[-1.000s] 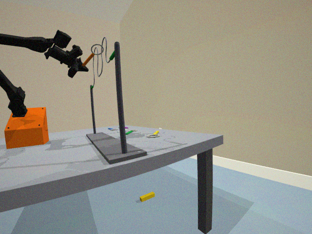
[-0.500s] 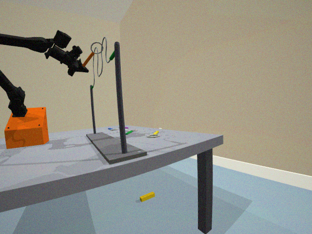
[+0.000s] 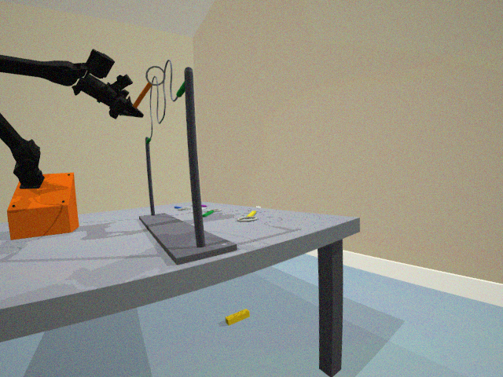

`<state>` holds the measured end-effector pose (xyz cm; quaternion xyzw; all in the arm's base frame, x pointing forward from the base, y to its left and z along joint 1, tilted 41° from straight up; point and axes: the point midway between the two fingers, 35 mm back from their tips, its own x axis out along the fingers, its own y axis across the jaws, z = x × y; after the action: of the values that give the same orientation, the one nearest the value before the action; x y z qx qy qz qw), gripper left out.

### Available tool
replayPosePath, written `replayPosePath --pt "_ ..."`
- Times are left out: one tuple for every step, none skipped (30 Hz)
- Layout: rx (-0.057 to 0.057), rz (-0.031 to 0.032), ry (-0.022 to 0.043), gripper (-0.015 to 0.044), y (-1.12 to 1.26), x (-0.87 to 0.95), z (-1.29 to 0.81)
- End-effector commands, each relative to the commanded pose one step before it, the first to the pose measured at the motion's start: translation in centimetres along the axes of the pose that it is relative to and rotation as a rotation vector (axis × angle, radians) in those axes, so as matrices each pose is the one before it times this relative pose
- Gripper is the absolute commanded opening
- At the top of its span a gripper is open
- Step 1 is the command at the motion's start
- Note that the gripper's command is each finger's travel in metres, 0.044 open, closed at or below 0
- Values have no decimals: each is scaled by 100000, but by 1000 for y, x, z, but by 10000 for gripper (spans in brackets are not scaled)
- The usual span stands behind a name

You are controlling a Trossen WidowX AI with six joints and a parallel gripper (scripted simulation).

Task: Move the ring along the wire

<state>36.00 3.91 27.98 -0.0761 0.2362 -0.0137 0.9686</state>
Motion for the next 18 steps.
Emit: replayPosePath --pt "-4151 -2388 11 -150 -209 115 -256" --pt "-1120 -607 -143 -150 -56 8 -2" --pt "-1120 -607 -144 -150 -56 8 -1" --pt "-1120 -607 -144 -150 -56 8 0" --pt "-1120 -607 -144 -150 -56 7 1" --pt "-1119 -607 -144 -150 -56 8 -1" --pt "-1120 -607 -144 -150 -56 8 -2" --pt "-1120 -607 -144 -150 -56 8 -1" --pt "-1120 -607 -144 -150 -56 8 0" --pt "-1120 -607 -145 -150 -56 7 1" --pt "-1119 -606 -145 -150 -56 8 -1" --pt "-1120 -607 -145 -150 -56 8 -2" --pt "-1121 -607 -145 -150 -56 8 -1" --pt "-1120 -606 -145 -150 -56 7 0" --pt "-1120 -606 -146 -150 -56 7 1" --pt "-1120 -606 -146 -150 -56 8 -1" --pt "-1121 -606 -146 -150 -56 8 -2" --pt "-1121 -606 -146 -150 -56 8 -1"
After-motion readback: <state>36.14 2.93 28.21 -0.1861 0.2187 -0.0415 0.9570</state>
